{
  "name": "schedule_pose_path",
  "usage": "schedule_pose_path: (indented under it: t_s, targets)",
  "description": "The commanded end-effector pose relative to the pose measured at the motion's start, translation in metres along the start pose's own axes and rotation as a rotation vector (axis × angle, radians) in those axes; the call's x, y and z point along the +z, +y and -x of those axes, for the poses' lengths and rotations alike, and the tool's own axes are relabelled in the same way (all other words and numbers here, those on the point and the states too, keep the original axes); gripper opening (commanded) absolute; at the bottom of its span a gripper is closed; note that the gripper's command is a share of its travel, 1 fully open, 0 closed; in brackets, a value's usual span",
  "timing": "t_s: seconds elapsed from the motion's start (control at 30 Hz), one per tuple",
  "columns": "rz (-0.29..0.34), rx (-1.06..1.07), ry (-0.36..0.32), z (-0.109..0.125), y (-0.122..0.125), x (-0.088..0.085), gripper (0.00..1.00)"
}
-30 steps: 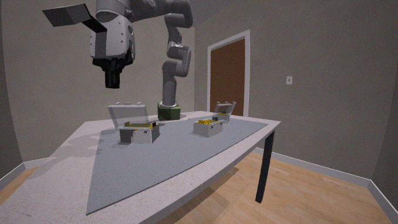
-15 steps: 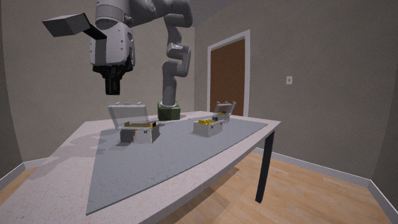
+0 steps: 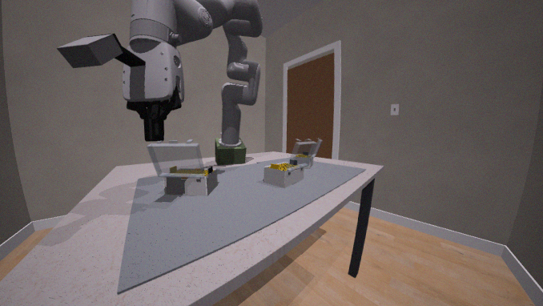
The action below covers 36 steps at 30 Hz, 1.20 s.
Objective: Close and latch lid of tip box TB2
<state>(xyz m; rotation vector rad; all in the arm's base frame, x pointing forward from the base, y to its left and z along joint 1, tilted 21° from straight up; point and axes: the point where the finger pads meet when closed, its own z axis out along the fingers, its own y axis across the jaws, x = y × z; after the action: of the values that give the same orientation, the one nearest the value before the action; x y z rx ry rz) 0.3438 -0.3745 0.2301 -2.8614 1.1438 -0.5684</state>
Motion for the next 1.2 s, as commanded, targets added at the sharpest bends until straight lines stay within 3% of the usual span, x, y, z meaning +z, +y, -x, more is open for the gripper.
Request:
schedule_pose_path:
  t_s: [0.0,0.53,1.17]
  targets:
    - [0.000,0.000,0.004,-0.001,0.000,0.005,0.00]
    - [0.000,0.000,0.004,-0.001,0.000,0.028,0.00]
    - [0.000,0.000,0.004,0.006,0.000,0.027,0.00]
